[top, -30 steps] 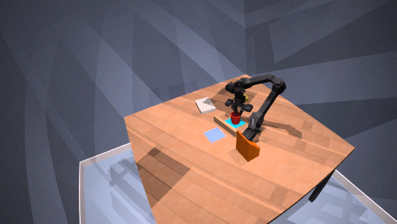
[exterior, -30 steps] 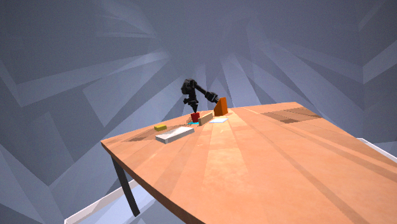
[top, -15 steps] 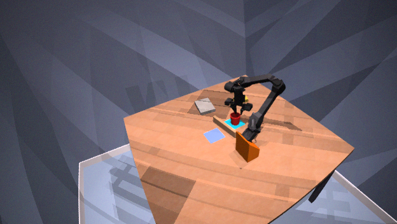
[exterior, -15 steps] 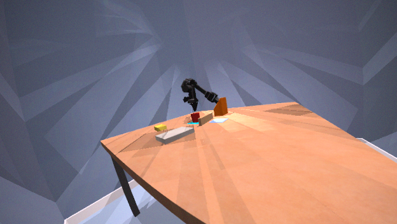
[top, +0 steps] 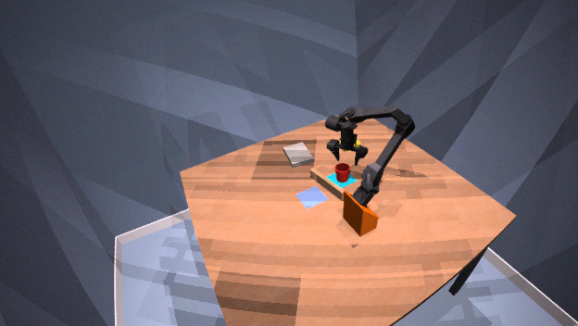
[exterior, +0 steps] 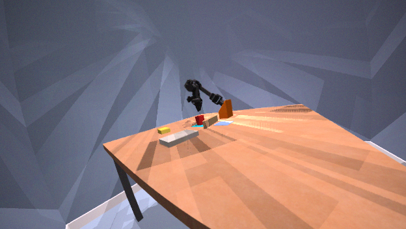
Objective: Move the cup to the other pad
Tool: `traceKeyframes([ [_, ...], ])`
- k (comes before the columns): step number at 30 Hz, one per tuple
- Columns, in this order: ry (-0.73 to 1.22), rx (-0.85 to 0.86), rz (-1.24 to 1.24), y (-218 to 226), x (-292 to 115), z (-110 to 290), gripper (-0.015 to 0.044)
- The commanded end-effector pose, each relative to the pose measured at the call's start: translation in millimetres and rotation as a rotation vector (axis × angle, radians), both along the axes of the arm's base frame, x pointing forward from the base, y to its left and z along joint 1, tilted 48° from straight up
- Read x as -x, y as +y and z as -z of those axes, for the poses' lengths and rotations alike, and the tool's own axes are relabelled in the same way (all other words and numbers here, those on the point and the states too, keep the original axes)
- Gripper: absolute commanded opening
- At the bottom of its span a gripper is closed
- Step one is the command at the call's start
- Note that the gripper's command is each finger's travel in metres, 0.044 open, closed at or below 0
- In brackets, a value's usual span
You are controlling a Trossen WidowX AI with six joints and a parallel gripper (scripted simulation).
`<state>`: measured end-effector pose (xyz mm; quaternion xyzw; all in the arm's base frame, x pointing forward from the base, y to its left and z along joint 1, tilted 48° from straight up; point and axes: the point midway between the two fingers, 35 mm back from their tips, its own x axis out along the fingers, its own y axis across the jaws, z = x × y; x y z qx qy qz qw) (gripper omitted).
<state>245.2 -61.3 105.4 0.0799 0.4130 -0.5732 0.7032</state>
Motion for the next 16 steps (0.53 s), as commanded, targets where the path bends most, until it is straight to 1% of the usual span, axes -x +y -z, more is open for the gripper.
traceKeyframes([
  [1, -0.005, -0.005, 0.001, 11.5, -1.3, -9.4, 0.044],
  [10, -0.006, -0.003, 0.003, 32.6, -0.7, -29.2, 0.044],
  [16, -0.007, -0.002, -0.002, 29.6, -0.9, -26.8, 0.044],
])
